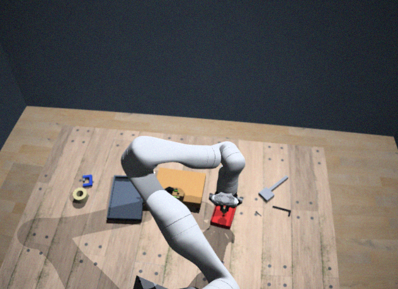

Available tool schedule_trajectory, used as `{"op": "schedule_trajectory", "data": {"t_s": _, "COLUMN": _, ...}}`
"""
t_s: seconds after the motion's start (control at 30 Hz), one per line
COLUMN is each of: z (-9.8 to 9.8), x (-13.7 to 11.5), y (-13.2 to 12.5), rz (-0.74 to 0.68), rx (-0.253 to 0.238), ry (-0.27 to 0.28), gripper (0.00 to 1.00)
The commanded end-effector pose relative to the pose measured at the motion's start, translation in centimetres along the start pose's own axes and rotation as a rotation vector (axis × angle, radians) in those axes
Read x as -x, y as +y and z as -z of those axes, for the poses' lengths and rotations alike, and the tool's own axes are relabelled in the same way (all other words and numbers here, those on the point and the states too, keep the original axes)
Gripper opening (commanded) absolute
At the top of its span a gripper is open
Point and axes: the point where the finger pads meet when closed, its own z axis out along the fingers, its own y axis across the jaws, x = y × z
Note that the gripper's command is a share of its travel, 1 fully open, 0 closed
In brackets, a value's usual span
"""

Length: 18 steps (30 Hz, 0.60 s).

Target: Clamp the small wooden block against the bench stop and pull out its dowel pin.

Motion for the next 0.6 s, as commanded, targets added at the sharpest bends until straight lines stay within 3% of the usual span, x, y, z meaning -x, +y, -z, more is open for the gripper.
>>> {"op": "schedule_trajectory", "data": {"t_s": 0.0, "z": -0.07, "x": 0.06, "y": 0.01, "rz": 0.0, "rx": 0.0, "ry": -0.002, "gripper": 0.1}}
{"op": "schedule_trajectory", "data": {"t_s": 0.57, "z": -0.55, "x": 0.07, "y": 0.01, "rz": 0.0, "rx": 0.0, "ry": -0.002, "gripper": 0.1}}
